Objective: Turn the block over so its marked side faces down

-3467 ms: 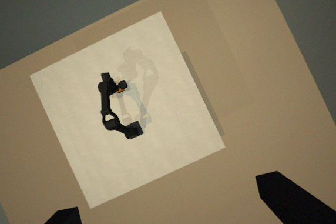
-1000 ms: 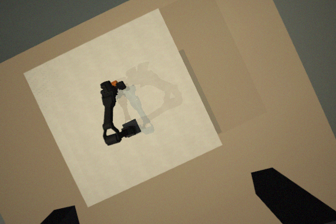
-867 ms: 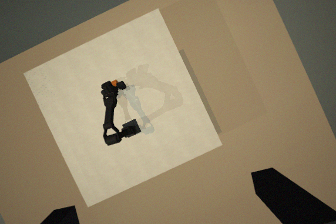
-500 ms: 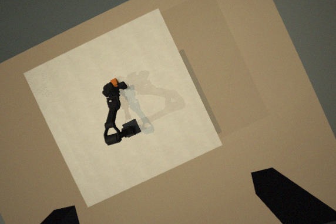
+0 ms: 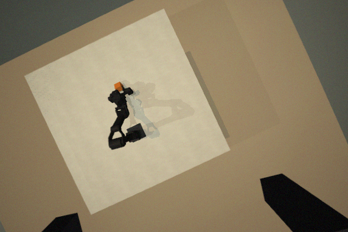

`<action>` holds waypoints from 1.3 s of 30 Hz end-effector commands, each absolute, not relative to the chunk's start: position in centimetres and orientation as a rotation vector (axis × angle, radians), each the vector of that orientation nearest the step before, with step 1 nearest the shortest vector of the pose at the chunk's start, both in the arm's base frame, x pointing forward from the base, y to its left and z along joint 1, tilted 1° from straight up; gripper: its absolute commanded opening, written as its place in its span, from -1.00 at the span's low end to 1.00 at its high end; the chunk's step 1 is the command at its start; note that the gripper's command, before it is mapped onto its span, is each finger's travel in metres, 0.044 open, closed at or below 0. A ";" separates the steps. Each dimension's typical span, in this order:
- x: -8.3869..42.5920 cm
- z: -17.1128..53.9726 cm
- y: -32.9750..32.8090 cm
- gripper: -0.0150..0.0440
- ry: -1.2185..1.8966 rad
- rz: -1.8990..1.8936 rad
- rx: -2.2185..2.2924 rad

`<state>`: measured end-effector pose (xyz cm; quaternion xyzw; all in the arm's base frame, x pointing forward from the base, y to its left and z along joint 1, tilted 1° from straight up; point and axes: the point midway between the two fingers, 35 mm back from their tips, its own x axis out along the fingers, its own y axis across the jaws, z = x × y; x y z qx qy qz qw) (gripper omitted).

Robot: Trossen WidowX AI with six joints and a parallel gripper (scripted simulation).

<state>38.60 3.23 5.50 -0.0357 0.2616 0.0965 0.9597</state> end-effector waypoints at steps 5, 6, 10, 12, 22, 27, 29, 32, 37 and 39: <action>38.4 5.9 3.3 -0.49 0.476 0.200 -0.063; 38.4 5.9 3.3 -0.49 0.476 0.200 -0.063; 38.4 5.9 3.3 -0.49 0.476 0.200 -0.063; 38.4 5.9 3.3 -0.49 0.476 0.200 -0.063; 38.4 5.9 3.3 -0.14 0.476 0.200 -0.063; 38.4 5.9 3.3 0.31 0.476 0.200 -0.063; 38.4 5.9 3.3 0.49 0.476 0.200 -0.063; 38.4 5.9 3.3 0.75 0.476 0.200 -0.063; 38.4 5.9 3.3 1.00 0.476 0.200 -0.063; 38.4 5.9 3.3 1.00 0.476 0.200 -0.063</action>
